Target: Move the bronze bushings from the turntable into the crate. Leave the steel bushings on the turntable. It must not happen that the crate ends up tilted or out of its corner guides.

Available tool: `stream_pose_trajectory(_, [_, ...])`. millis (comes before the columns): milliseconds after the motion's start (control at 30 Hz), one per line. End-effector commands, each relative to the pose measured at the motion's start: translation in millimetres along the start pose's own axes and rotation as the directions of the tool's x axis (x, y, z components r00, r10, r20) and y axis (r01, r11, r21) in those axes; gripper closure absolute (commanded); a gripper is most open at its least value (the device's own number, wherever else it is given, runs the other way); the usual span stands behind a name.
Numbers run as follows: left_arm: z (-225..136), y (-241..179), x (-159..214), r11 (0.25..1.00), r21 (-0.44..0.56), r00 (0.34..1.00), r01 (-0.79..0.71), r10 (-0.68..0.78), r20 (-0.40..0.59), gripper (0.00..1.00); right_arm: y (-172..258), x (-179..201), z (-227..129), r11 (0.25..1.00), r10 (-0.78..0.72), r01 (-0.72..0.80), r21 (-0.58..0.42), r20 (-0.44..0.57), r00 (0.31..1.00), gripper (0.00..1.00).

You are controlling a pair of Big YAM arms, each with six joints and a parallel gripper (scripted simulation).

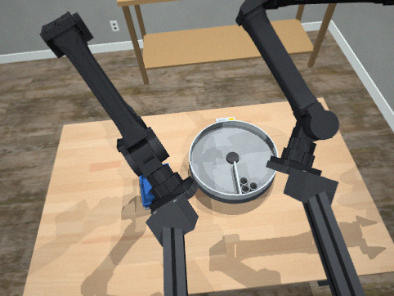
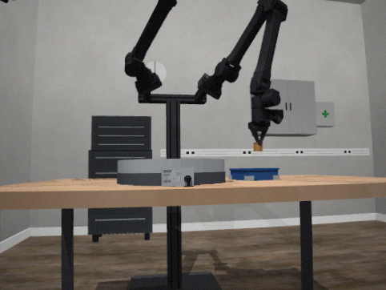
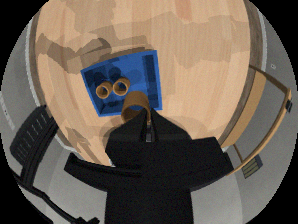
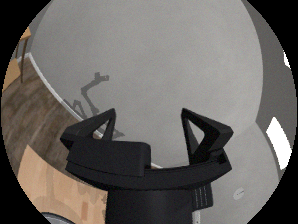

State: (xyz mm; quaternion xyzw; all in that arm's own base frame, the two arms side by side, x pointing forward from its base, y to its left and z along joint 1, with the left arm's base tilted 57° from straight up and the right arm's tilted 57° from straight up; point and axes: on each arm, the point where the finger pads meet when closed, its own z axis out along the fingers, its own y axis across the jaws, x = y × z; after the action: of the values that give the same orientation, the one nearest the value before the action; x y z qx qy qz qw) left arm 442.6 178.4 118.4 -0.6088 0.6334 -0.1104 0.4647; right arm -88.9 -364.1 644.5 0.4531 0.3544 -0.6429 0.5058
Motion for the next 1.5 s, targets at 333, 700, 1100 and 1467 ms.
stream_pose_trajectory(333, [-6.2,-3.6,-1.0,1.0,0.02,1.0,-0.005,0.004,0.006,1.0,-6.7,-33.2,-3.6,1.0,-0.009,0.008,0.015,0.054,0.999,0.0])
stream_pose_trajectory(700, [-6.2,-3.6,-1.0,1.0,0.02,1.0,-0.005,0.004,0.006,1.0,-6.7,-33.2,-3.6,1.0,-0.009,0.008,0.015,0.054,0.999,0.0])
stream_pose_trajectory(1100, [8.6,1.3,-3.1,1.0,0.003,1.0,-0.006,0.006,0.006,1.0,-6.7,-33.2,-3.6,1.0,-0.009,0.008,0.015,0.054,0.999,0.0])
stream_pose_trajectory(1467, [65.0,1.4,-0.3,1.0,0.004,1.0,-0.011,0.011,0.002,1.0,-6.7,-33.2,-3.6,1.0,-0.009,0.008,0.015,0.054,0.999,0.0])
